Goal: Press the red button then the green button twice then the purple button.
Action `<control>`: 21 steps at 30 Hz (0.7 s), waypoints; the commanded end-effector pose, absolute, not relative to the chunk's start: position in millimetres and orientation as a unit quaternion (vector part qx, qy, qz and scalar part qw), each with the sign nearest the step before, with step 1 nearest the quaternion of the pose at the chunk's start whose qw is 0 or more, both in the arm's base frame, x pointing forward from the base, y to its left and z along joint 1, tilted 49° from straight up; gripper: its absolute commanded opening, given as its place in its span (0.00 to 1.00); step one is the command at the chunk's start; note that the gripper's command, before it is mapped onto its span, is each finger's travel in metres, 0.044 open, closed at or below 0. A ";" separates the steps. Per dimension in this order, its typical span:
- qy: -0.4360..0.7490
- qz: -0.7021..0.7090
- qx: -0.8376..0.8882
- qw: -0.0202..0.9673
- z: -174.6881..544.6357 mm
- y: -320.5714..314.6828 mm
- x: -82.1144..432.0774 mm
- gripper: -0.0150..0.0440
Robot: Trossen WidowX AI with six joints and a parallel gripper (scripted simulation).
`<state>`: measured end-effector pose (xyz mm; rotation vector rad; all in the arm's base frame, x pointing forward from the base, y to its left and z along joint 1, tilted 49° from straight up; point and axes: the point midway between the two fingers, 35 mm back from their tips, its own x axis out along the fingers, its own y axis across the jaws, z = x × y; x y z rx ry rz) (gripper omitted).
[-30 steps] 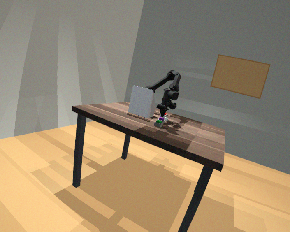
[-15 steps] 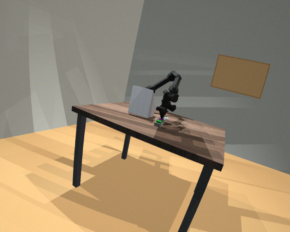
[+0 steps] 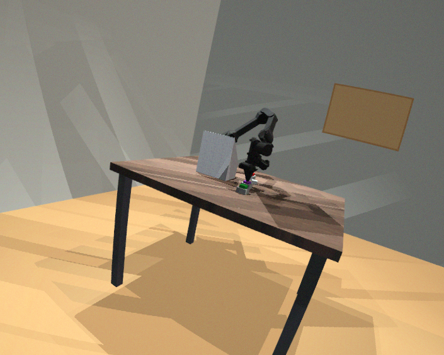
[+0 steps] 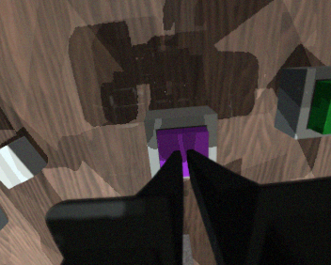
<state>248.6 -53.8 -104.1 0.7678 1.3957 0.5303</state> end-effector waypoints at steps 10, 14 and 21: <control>0.625 0.217 0.333 0.672 -36.9 -63.3 267.6 0.51; 0.627 0.206 0.330 0.675 20.6 -37.6 283.8 0.69; 0.620 0.220 0.337 0.673 121.9 31.8 279.5 0.93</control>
